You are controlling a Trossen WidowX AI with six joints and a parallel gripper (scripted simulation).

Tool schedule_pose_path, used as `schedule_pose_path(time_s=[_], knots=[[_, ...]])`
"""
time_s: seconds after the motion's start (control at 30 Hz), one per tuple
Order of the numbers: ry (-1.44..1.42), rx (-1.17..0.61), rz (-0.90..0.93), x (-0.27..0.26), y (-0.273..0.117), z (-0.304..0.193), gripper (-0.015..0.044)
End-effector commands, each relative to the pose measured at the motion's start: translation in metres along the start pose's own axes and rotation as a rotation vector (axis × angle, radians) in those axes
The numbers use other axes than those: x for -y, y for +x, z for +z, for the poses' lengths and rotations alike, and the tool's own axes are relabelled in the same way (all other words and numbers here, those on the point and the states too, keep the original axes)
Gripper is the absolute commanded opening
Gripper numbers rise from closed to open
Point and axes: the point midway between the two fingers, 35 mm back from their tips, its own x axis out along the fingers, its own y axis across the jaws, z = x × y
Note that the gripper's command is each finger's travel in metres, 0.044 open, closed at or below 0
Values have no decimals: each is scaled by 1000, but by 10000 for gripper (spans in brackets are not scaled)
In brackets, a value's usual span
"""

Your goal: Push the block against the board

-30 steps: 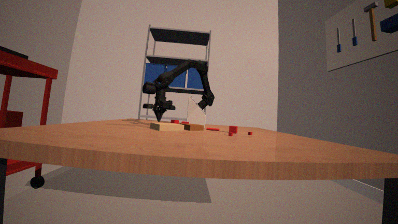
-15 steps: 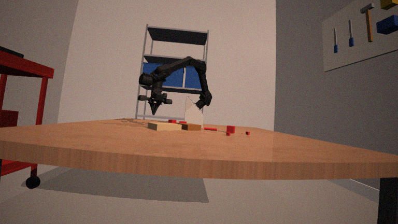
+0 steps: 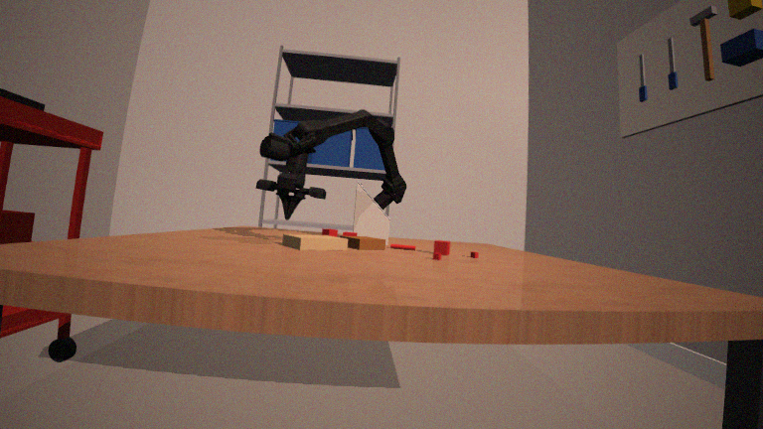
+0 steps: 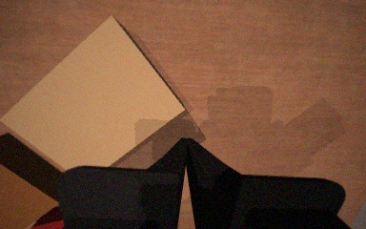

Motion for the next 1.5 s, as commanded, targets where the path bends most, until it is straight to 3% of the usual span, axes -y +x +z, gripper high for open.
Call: schedule_pose_path(time_s=[0.0,0.77,1.07,1.27,1.47], knots=[[123,-14,7,-1,6,7,0],[912,-9,-29,-13,7,71,0],[908,-6,-26,-13,9,71,0],[795,67,64,-16,61,73,0],[791,68,67,-16,63,72,0]])
